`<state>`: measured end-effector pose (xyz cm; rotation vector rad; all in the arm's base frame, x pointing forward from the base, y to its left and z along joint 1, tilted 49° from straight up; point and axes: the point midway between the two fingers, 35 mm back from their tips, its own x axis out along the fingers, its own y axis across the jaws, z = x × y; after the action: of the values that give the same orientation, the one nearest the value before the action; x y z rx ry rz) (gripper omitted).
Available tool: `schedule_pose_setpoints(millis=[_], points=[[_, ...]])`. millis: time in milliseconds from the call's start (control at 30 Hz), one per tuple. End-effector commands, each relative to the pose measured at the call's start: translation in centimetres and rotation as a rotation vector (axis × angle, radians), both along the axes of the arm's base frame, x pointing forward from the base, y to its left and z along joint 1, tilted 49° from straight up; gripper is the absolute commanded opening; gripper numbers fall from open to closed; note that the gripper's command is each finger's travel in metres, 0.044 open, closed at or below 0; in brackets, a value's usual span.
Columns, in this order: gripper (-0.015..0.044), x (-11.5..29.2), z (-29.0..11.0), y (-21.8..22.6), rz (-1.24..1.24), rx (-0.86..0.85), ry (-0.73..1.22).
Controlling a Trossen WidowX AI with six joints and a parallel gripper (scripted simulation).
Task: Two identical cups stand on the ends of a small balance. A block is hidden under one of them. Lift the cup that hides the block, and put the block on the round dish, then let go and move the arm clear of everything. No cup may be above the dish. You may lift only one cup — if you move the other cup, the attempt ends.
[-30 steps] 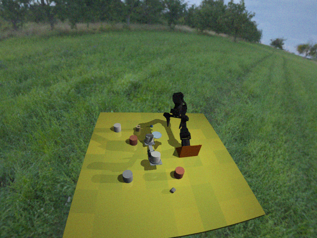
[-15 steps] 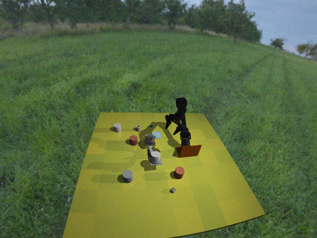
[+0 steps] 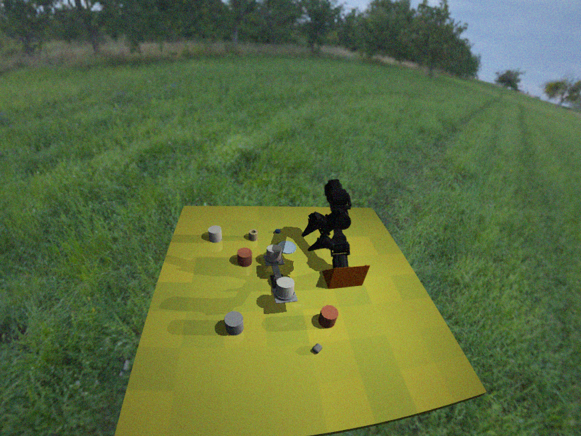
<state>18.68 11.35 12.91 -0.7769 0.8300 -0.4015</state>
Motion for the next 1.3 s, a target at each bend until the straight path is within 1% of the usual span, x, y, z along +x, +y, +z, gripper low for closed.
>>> schedule_pose_setpoints(millis=[0,100,667,1000,1267], points=[[0.044,0.1,0.0,0.0,0.001,-0.006,-0.027],[0.044,0.5,0.1,-0.3,-0.04,0.013,-0.039],[0.044,4.7,1.1,-4.4,-0.504,0.223,-0.196],[0.044,7.1,1.8,-7.7,-0.795,0.328,-0.345],[0.044,8.4,2.3,-10.4,-0.978,0.376,-0.444]])
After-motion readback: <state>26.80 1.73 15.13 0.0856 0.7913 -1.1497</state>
